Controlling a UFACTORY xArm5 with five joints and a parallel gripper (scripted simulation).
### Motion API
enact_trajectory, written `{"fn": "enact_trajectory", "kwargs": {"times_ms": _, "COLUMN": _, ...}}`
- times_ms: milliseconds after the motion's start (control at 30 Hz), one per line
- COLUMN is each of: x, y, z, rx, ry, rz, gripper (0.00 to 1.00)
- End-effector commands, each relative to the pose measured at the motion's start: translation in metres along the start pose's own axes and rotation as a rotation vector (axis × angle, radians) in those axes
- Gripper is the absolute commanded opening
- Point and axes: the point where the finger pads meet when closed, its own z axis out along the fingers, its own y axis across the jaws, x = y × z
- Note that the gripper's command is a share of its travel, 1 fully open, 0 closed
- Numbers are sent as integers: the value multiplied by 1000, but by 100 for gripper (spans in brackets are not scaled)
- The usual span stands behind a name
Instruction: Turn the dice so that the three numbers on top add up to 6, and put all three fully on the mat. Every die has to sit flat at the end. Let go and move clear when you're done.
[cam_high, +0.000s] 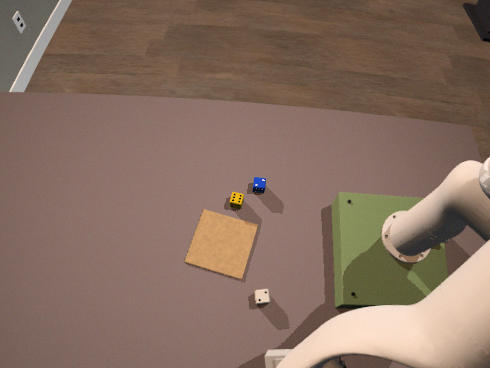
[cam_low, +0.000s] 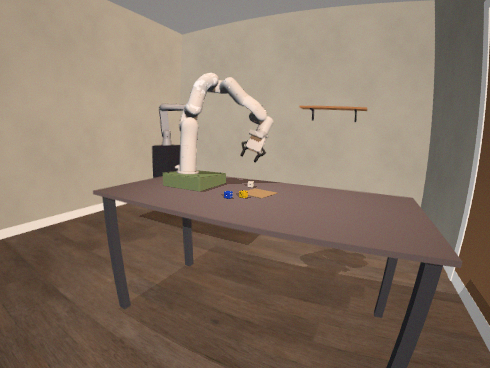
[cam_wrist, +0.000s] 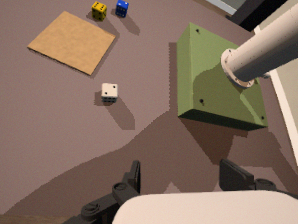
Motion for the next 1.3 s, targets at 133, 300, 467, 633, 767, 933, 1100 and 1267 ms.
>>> {"fn": "enact_trajectory", "kwargs": {"times_ms": 133, "x": 71, "y": -56, "z": 5, "rx": 24, "ry": -140, "rz": 191, "gripper": 100}}
{"fn": "enact_trajectory", "kwargs": {"times_ms": 300, "x": 99, "y": -70, "z": 10, "rx": 34, "ry": -182, "rz": 263, "gripper": 100}}
{"fn": "enact_trajectory", "kwargs": {"times_ms": 467, "x": 157, "y": -91, "z": 22, "rx": 59, "ry": -259, "rz": 410, "gripper": 100}}
{"fn": "enact_trajectory", "kwargs": {"times_ms": 633, "x": 186, "y": -98, "z": 29, "rx": 73, "ry": -292, "rz": 482, "gripper": 100}}
{"fn": "enact_trajectory", "kwargs": {"times_ms": 767, "x": 213, "y": -102, "z": 37, "rx": 88, "ry": -321, "rz": 552, "gripper": 100}}
{"fn": "enact_trajectory", "kwargs": {"times_ms": 933, "x": 263, "y": -103, "z": 52, "rx": 116, "ry": -367, "rz": 678, "gripper": 100}}
{"fn": "enact_trajectory", "kwargs": {"times_ms": 1100, "x": 284, "y": -102, "z": 59, "rx": 129, "ry": -385, "rz": 733, "gripper": 100}}
{"fn": "enact_trajectory", "kwargs": {"times_ms": 1267, "x": 329, "y": -94, "z": 76, "rx": 159, "ry": -417, "rz": 856, "gripper": 100}}
